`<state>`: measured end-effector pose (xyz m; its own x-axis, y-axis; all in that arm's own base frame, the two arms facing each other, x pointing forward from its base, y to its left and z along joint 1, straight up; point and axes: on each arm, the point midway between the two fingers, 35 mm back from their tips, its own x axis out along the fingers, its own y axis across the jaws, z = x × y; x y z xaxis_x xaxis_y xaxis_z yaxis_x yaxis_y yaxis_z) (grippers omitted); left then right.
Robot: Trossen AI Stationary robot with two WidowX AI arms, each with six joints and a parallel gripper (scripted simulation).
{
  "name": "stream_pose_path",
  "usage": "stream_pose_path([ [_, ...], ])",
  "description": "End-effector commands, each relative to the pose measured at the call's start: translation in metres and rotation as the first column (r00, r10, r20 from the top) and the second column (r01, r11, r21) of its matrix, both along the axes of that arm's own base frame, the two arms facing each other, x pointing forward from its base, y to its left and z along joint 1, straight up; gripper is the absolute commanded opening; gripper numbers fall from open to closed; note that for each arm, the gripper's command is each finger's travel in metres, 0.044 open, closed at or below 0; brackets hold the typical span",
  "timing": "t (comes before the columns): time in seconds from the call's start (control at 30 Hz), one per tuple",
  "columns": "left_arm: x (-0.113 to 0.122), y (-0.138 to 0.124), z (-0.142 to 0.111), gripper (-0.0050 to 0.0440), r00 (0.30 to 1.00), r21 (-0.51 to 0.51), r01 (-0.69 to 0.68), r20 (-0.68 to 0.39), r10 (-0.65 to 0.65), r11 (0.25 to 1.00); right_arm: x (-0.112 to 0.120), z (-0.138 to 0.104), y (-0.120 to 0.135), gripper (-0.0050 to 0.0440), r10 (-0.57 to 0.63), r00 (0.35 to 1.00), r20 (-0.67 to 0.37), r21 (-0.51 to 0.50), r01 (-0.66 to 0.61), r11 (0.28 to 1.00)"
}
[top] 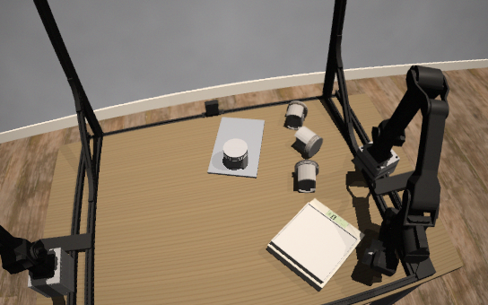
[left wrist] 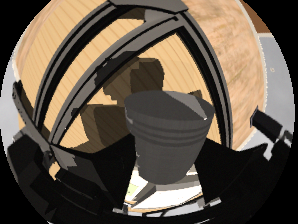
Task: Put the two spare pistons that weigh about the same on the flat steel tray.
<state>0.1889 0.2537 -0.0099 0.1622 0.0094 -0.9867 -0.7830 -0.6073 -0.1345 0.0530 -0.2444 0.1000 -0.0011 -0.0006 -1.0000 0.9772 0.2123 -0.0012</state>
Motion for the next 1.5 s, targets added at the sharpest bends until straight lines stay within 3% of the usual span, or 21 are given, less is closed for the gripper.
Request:
stream_pose_path([
  [0.0, -0.001, -0.003, -0.004, 0.0158, 1.0, -0.013, 0.0, -0.004, 0.0, 1.0, 0.0, 0.0, 0.0, 0.044, 0.0, 1.0, 0.001, 0.001, 0.0, 1.0],
  [0.5, -0.001, -0.003, -0.004, 0.0158, 1.0, -0.013, 0.0, -0.004, 0.0, 1.0, 0.0, 0.0, 0.0, 0.044, 0.0, 1.0, 0.001, 0.001, 0.0, 1.0],
  [1.47, -0.001, -0.003, 0.037, 0.0158, 1.0, -0.013, 0.0, -0.004, 0.0, 1.0, 0.0, 0.0, 0.0, 0.044, 0.0, 1.0, 0.001, 0.001, 0.0, 1.0],
])
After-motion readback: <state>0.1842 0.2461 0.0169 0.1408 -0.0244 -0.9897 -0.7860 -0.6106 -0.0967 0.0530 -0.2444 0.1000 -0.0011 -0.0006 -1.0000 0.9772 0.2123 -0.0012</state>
